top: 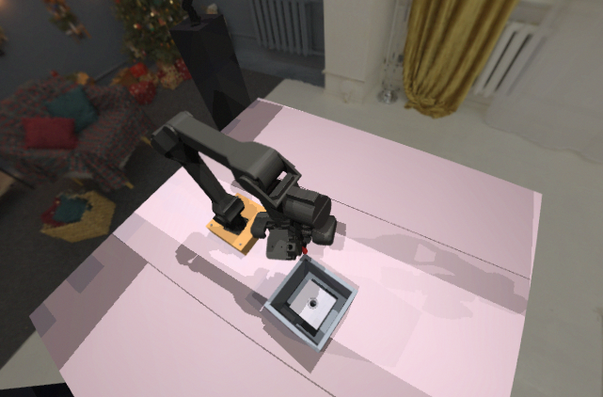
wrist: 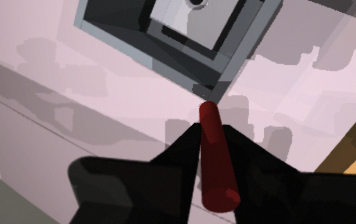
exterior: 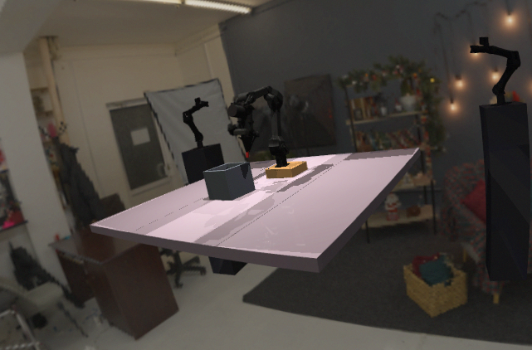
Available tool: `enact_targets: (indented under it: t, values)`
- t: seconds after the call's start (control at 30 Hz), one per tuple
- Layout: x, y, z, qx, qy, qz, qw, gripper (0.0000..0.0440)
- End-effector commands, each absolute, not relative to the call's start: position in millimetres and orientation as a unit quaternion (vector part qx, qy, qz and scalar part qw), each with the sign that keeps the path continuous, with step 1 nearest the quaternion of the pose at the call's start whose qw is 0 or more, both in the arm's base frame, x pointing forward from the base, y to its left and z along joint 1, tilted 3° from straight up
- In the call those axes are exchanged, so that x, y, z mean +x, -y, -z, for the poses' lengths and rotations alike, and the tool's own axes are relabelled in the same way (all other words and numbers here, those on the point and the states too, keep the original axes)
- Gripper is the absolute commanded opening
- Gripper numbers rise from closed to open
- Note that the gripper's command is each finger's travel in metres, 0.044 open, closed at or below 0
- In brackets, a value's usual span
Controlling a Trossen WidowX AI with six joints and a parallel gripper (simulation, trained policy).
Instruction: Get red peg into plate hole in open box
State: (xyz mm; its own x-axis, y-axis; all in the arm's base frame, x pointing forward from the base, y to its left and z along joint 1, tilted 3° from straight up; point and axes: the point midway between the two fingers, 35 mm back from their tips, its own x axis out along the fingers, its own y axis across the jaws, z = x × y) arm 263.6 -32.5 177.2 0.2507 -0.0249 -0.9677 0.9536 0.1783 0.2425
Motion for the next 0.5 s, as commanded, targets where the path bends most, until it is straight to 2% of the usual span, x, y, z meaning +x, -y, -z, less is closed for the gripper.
enact_targets:
  t: [0.0, 0.47]
  values:
    - [268, 43, -177, 0.498, -0.463, 0.406, 0.611, 0.0]
    - [281, 77, -166, 0.495, -0.467, 0.419, 0.601, 0.0]
